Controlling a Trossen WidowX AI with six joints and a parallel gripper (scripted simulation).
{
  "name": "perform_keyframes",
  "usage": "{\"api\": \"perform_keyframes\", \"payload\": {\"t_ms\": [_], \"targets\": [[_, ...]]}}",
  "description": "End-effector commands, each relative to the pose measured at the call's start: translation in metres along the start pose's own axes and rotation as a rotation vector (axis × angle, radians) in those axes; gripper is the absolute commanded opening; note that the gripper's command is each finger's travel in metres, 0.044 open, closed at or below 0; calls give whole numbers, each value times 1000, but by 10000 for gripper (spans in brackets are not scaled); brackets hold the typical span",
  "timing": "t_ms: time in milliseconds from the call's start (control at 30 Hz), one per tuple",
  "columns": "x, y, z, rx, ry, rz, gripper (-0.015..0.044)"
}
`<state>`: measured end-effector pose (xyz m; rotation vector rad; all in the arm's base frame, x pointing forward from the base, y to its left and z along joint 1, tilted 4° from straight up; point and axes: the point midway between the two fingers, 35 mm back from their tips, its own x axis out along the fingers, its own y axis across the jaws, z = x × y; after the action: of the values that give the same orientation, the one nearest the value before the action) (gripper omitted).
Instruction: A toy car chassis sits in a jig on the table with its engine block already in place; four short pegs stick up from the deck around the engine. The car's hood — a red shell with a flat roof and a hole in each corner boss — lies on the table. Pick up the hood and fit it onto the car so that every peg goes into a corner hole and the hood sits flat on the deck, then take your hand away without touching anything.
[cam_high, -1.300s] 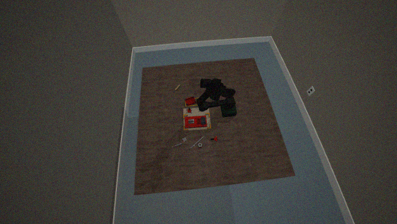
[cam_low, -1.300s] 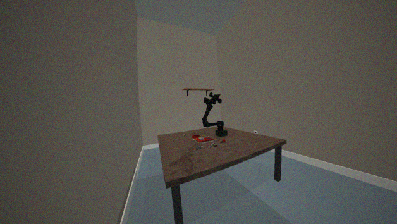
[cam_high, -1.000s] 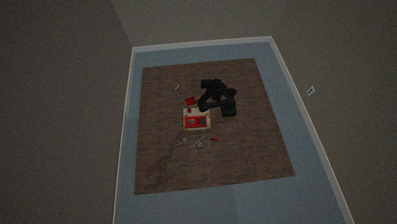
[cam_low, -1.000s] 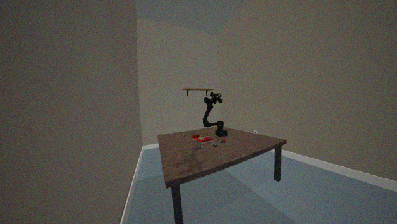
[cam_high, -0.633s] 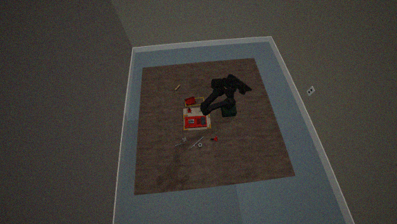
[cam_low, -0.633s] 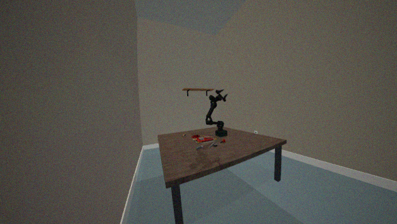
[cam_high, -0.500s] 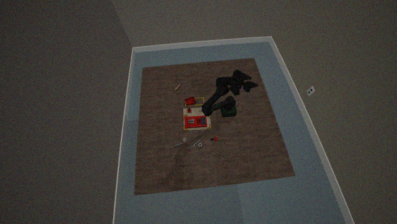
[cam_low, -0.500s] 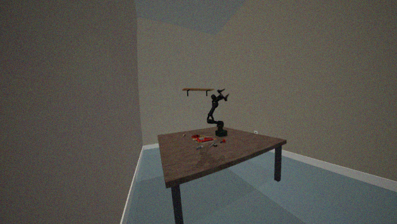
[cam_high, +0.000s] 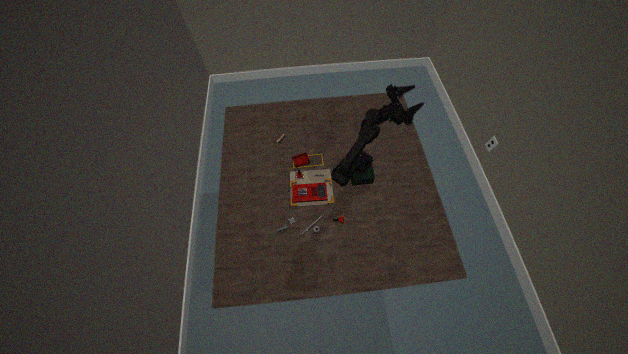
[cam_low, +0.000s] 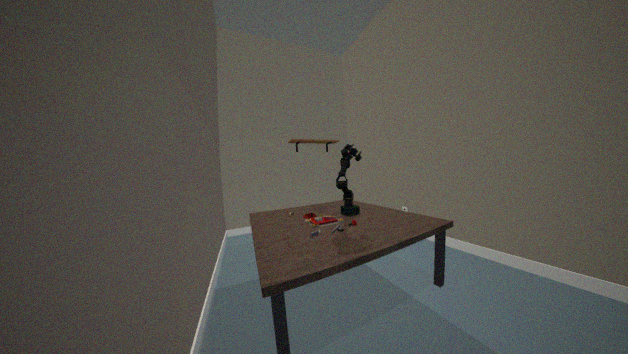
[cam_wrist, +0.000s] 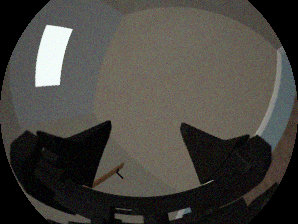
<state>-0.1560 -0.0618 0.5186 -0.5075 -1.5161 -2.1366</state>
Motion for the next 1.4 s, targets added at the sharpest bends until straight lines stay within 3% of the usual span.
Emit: {"api": "perform_keyframes", "payload": {"t_ms": [0, 400, 767, 1033, 1367], "targets": [[5, -1, -55, -74, 183, 50, 440], [-26, 8, -183, -245, 597, 240, 440], [-78, 25, -250, -230, 843, 402, 440], [-156, 40, -304, -320, 1081, 692, 440], [-279, 49, -347, -358, 1350, 1100, 440]]}}
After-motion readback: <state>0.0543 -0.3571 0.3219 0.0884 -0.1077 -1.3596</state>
